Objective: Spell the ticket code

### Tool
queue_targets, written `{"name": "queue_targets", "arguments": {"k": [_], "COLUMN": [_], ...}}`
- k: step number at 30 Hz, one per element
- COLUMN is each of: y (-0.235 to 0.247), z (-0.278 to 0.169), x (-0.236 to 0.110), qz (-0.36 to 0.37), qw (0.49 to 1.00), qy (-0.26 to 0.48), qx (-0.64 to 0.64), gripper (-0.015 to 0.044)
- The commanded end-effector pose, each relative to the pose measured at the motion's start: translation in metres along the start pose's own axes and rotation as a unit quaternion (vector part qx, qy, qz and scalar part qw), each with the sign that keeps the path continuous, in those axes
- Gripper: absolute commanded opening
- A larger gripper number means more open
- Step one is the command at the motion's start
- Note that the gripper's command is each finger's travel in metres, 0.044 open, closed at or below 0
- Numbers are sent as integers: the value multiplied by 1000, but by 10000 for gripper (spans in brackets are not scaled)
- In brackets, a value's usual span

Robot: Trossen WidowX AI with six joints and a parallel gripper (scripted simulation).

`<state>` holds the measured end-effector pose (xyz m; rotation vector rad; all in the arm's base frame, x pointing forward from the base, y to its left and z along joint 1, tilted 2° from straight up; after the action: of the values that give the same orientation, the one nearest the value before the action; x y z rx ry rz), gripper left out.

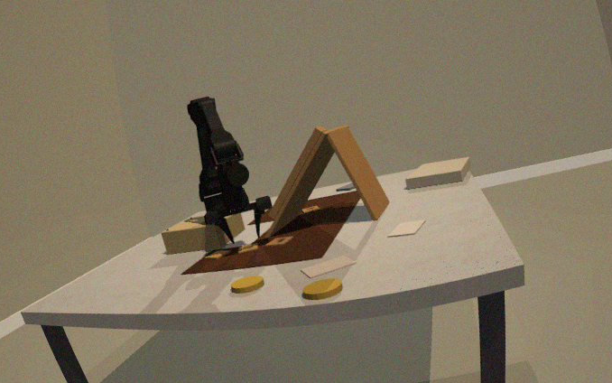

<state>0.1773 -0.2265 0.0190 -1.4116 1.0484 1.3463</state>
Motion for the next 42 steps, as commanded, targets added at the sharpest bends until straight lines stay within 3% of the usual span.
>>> {"name": "queue_targets", "arguments": {"k": [1,42], "y": [1,1], "z": [1,1], "x": [6,25], "qz": [3,3], "qw": [1000,1000], "qy": [1,1], "qx": [0,1], "gripper": [340,340]}}
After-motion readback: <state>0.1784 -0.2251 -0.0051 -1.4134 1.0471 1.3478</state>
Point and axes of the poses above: the point midway between the two fingers, 35 mm back from their tips, its own x axis out along the fingers, its own y axis across the jaws, z = x × y, the point moved 2 cm from there along -x, back along the fingers, and after that the axes turned 5 degrees about x, right-handed, at the moved point
